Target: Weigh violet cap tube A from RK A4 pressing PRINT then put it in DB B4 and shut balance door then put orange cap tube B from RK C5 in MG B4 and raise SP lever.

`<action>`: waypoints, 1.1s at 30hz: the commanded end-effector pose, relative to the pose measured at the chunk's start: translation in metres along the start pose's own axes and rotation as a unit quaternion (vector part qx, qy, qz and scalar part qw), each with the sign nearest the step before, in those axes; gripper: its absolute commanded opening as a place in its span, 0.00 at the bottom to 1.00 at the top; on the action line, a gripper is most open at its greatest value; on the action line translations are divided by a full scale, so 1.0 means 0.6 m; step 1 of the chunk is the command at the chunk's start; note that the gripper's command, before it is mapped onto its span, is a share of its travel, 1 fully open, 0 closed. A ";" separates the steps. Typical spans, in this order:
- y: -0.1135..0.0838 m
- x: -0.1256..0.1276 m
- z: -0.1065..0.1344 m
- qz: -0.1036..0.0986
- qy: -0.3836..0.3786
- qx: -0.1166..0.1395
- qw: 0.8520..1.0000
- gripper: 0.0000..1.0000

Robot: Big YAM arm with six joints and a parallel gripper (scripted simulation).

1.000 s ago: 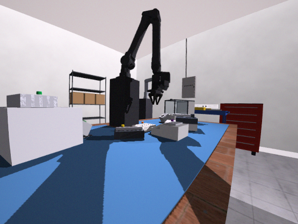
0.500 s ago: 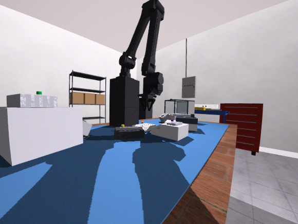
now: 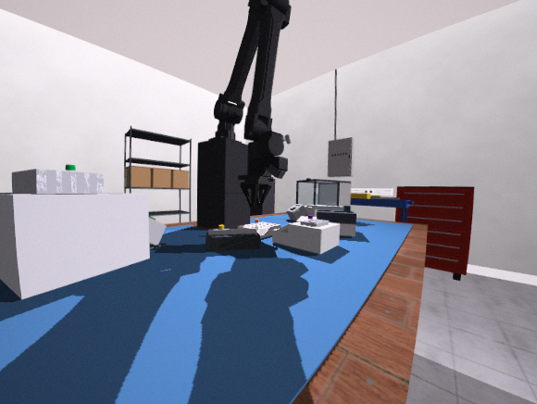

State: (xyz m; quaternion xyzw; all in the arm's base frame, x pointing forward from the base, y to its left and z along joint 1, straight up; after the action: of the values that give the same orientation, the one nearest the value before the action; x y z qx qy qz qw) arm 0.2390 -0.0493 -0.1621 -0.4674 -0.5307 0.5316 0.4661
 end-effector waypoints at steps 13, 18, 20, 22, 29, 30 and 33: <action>-0.015 0.012 0.003 -0.001 -0.010 0.000 1.000 0.36; -0.016 0.014 0.004 -0.001 -0.010 0.000 1.000 0.36; -0.009 0.009 0.003 -0.001 -0.010 0.000 1.000 0.36; -0.009 0.009 0.003 -0.001 -0.010 0.000 1.000 0.36; -0.009 0.009 0.003 -0.001 -0.010 0.000 1.000 0.36; -0.009 0.009 0.003 -0.001 -0.010 0.000 1.000 0.36; -0.009 0.009 0.003 -0.001 -0.010 0.000 1.000 0.36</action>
State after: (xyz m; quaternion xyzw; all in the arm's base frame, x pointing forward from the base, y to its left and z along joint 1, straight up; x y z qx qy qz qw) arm 0.2378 -0.0447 -0.1588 -0.4617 -0.5355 0.5364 0.4608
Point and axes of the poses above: the point where the finger pads meet when closed, its own y axis out along the fingers, its own x axis across the jaws, z = x × y, the point moved 8 cm from there along -y, back along the fingers, and after that the axes turned 6 degrees about -y, right-handed, at the moved point
